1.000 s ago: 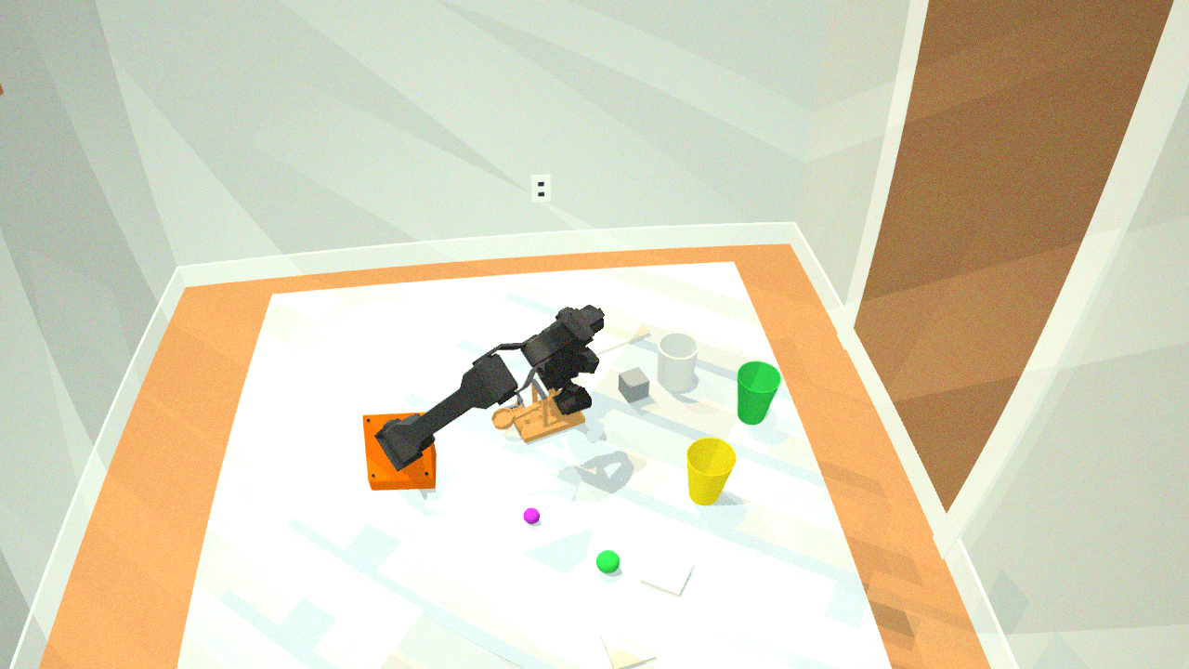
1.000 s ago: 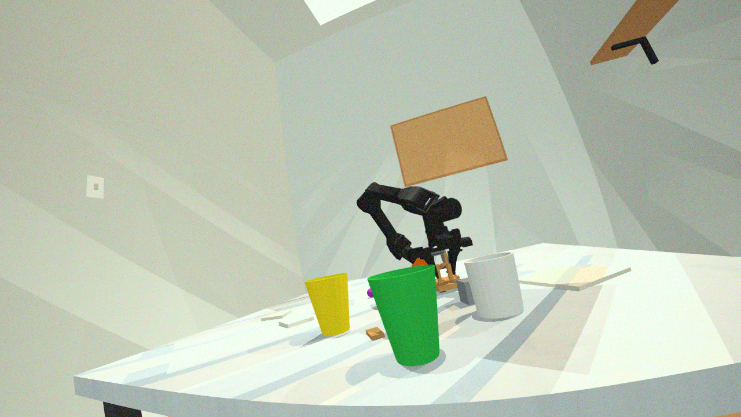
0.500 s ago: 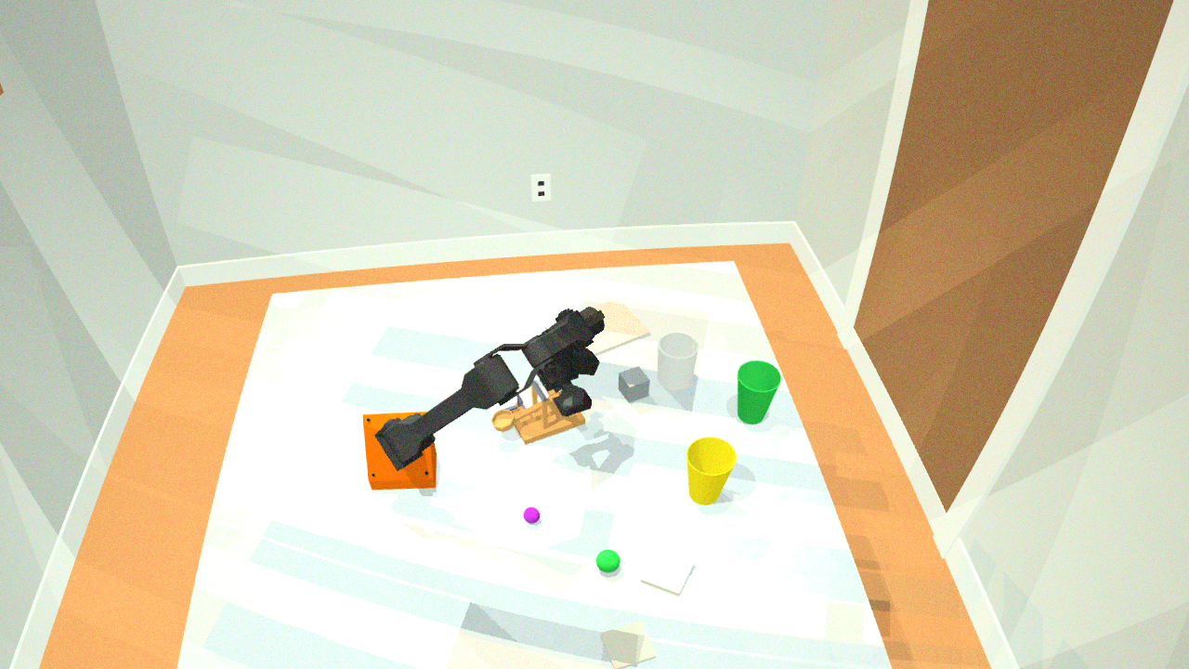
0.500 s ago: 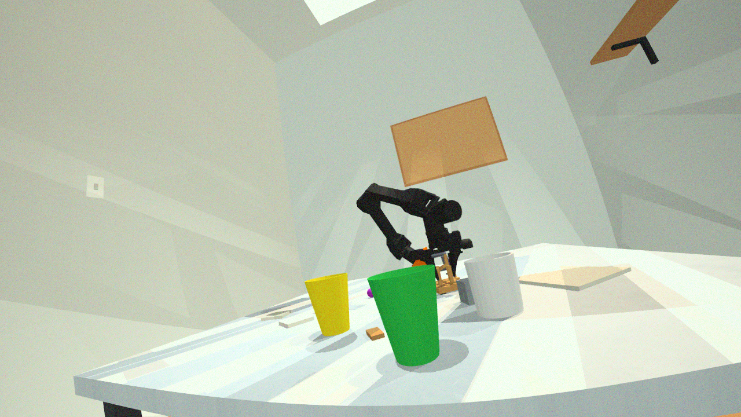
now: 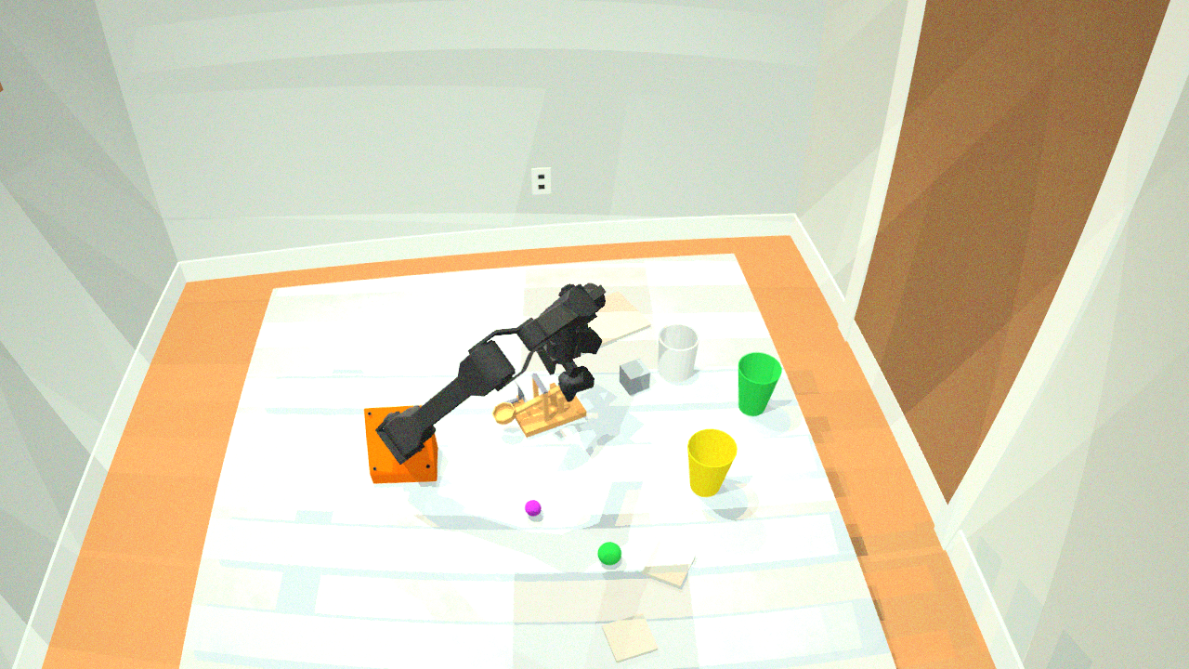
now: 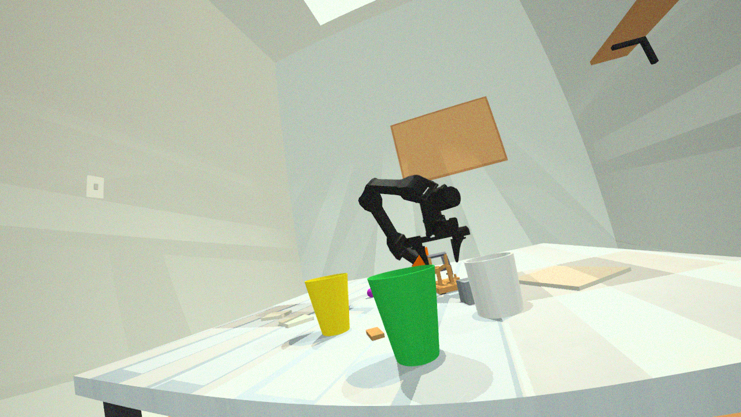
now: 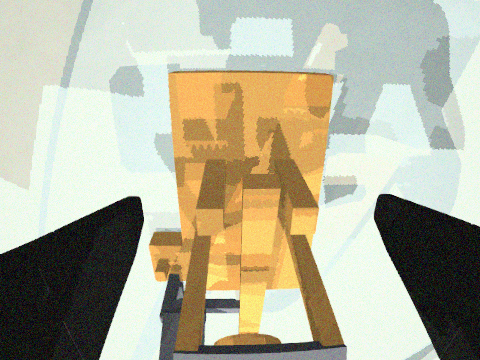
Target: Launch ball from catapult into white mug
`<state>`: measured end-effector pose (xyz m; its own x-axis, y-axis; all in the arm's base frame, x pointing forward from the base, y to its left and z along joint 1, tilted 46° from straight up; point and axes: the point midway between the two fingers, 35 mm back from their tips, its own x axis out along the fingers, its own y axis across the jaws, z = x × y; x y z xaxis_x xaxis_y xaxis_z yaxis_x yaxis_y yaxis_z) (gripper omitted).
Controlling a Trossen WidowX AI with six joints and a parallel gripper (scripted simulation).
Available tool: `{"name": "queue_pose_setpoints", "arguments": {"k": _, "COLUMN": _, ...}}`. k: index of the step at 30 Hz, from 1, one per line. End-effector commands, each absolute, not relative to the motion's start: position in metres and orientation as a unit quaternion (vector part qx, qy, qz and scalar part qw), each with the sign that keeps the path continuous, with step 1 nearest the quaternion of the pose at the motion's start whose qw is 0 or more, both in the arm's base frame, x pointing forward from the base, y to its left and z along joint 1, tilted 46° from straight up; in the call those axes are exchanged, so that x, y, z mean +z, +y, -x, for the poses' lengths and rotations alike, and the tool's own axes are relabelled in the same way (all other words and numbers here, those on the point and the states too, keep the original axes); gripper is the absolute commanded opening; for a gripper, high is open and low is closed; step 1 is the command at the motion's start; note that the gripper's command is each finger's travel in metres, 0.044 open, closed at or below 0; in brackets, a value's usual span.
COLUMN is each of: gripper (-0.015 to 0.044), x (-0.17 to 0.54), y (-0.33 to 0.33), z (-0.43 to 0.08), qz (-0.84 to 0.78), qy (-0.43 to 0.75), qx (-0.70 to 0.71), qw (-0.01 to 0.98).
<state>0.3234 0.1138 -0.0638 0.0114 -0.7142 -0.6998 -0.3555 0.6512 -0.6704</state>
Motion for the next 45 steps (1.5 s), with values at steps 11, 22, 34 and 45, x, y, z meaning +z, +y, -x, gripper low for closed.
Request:
{"name": "queue_pose_setpoints", "arguments": {"k": 11, "gripper": 0.044, "x": -0.02, "y": 0.164, "z": -0.323, "qz": 0.39, "qy": 0.677, "qx": -0.142, "qw": 0.608}}
{"name": "queue_pose_setpoints", "arguments": {"k": 22, "gripper": 0.03, "x": 0.037, "y": 0.115, "z": -0.335, "qz": 0.36, "qy": 0.675, "qx": -0.156, "qw": 0.625}}
{"name": "queue_pose_setpoints", "arguments": {"k": 34, "gripper": 0.03, "x": 0.109, "y": -0.049, "z": -0.28, "qz": 0.3, "qy": 0.651, "qx": -0.23, "qw": 0.658}}
{"name": "queue_pose_setpoints", "arguments": {"k": 45, "gripper": 0.03, "x": 0.115, "y": -0.085, "z": -0.249, "qz": 0.288, "qy": 0.643, "qx": -0.262, "qw": 0.659}}
